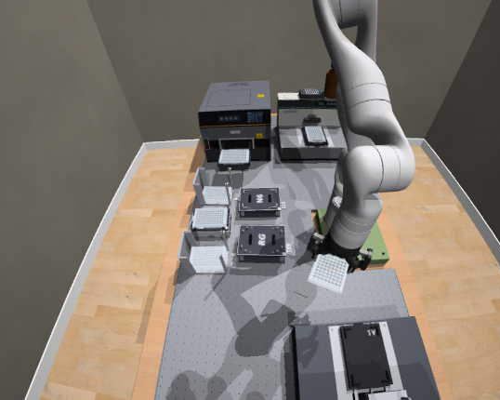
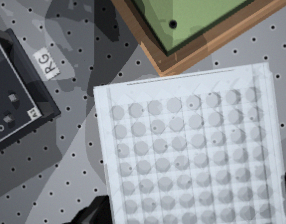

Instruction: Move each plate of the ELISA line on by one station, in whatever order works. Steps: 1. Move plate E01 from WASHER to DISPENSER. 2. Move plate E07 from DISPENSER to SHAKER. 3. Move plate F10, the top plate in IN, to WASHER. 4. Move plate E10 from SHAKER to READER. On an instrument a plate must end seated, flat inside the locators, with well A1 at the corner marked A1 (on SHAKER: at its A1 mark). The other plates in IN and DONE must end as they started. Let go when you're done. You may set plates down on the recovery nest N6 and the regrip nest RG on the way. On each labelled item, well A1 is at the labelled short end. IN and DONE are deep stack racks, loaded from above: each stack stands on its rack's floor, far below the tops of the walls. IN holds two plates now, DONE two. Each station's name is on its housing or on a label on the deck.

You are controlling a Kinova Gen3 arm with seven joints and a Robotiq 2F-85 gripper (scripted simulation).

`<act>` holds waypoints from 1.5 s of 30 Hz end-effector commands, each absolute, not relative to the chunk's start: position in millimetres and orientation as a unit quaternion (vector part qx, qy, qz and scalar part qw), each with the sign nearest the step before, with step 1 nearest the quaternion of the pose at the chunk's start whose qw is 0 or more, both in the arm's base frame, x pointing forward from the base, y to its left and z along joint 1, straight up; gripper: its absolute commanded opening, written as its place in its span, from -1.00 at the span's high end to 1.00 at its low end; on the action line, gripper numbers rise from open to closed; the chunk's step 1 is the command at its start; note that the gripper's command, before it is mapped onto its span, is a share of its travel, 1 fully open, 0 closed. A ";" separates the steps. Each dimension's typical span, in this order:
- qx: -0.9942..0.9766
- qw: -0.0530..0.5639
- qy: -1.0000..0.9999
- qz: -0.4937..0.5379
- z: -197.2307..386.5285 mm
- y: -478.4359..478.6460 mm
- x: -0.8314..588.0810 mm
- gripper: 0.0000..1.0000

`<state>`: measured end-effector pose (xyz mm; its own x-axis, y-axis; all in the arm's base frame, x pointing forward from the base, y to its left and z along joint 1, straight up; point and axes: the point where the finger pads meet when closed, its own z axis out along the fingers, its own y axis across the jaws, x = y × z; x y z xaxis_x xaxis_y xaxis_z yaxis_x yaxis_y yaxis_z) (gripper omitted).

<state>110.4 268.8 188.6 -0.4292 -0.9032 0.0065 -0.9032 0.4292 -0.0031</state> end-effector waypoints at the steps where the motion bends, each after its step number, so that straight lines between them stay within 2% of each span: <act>1: 0.540 0.001 -0.842 0.003 188.9 273.0 101.6 -0.88; 26: 0.585 0.002 -0.811 0.003 188.7 303.6 31.3 -0.88; 45: 0.628 0.002 -0.778 0.003 188.4 359.0 22.1 -0.88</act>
